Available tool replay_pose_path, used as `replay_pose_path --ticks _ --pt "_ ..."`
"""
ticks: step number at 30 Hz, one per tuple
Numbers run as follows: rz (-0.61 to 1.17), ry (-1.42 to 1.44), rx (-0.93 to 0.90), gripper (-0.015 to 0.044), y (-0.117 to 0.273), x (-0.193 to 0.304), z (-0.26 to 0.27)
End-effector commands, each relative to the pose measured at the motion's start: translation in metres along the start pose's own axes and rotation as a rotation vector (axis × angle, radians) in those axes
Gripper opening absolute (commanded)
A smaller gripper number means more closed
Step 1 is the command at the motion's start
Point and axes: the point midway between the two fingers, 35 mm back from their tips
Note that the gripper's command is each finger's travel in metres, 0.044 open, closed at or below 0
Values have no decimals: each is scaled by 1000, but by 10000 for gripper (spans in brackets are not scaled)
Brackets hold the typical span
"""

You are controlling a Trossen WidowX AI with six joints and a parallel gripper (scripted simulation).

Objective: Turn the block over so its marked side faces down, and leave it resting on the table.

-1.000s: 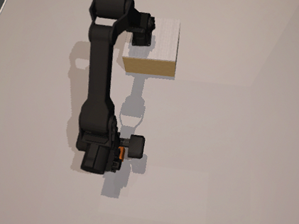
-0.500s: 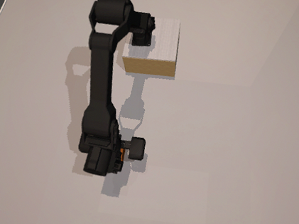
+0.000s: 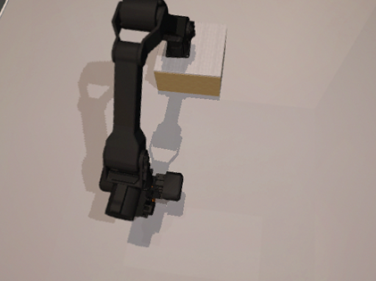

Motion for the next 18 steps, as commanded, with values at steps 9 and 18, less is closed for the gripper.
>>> replay_pose_path --ticks 9,18 --pt "-1 3 1 90 0 0 0" --pt "-1 3 1 0 30 0 0"
Point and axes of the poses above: the point midway between the two fingers, 35 mm back from their tips, its own y axis back along the fingers, its own z axis across the jaws, x = y × z, and after that the axes turned 12 degrees about y, right-handed
